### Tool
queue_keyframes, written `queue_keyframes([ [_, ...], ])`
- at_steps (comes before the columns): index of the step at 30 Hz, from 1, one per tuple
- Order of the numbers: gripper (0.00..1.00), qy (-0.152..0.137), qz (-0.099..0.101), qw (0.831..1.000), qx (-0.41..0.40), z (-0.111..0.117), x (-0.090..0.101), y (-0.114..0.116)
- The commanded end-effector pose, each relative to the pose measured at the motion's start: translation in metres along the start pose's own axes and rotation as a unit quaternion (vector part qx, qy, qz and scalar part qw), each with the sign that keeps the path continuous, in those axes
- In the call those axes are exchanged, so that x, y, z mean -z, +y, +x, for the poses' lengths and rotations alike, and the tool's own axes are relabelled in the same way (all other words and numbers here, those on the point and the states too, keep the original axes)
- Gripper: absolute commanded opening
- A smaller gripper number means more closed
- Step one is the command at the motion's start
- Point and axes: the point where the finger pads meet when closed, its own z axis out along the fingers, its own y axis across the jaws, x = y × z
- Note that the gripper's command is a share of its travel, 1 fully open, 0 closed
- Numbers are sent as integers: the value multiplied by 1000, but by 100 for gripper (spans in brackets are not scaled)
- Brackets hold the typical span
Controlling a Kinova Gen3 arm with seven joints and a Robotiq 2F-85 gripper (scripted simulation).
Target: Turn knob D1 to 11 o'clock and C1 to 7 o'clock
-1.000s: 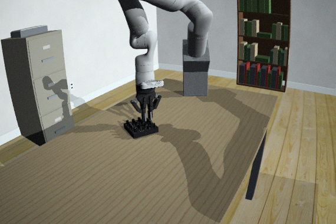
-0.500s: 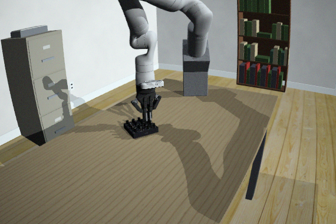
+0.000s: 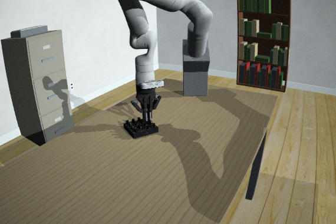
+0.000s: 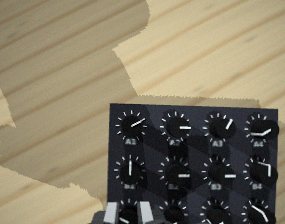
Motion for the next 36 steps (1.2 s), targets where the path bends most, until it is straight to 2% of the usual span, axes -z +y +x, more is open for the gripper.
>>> queue_keyframes([
  [1, 8, 0, 0, 1000, 0, 0, 0, 0],
  [26, 8, 0, 0, 1000, 19, 0, 0, 0],
  [36, 8, 0, 0, 998, 59, 0, 0, 0],
])
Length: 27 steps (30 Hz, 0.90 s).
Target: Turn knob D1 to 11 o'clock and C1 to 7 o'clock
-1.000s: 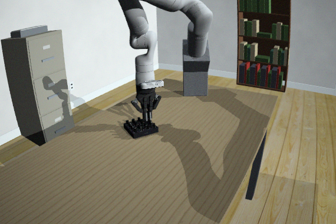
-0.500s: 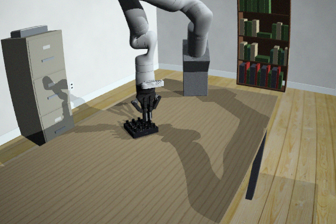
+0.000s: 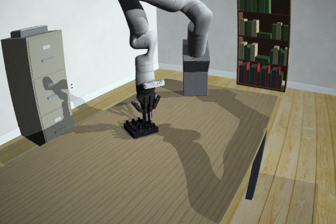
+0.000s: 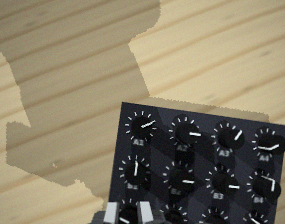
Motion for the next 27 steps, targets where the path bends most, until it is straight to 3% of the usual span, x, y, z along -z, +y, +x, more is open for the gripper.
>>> queue_keyframes([
  [1, 8, 0, 0, 1000, 11, 0, 0, 0],
  [27, 8, 0, 0, 983, 184, 0, 0, 0],
])
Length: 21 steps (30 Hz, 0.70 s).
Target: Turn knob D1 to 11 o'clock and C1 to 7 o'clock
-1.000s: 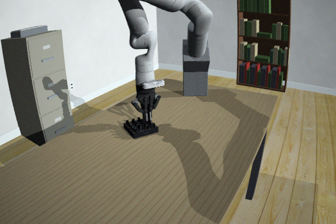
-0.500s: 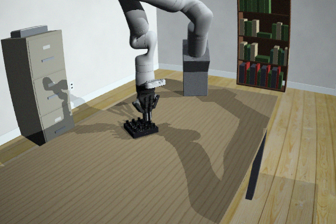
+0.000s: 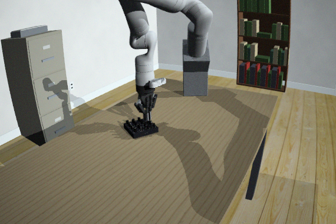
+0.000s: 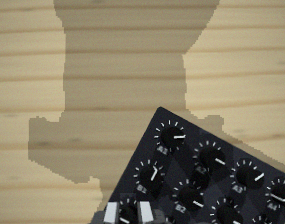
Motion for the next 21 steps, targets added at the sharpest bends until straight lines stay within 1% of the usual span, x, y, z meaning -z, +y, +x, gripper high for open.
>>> queue_keyframes([
  [1, 8, 0, 0, 1000, 20, 0, 0, 0],
  [12, 8, 0, 0, 991, 133, 0, 0, 0],
  [14, 8, 0, 0, 991, 133, 0, 0, 0],
  [21, 8, 0, 0, 979, 205, 0, 0, 0],
])
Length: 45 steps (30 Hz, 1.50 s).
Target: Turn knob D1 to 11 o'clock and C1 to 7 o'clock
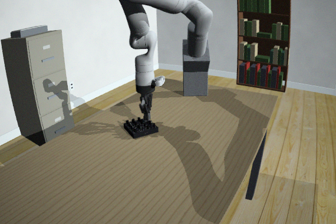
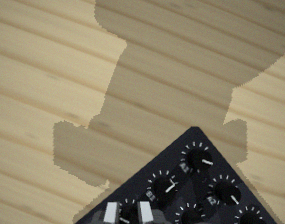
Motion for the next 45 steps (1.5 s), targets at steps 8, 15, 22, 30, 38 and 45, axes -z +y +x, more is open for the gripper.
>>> queue_keyframes([
  [8, 8, 0, 0, 996, 91, 0, 0, 0],
  [15, 8, 0, 0, 991, 137, 0, 0, 0],
  [22, 8, 0, 0, 981, 193, 0, 0, 0],
  [30, 8, 0, 0, 972, 233, 0, 0, 0],
  [38, 8, 0, 0, 962, 274, 0, 0, 0],
  [45, 8, 0, 0, 956, 292, 0, 0, 0],
])
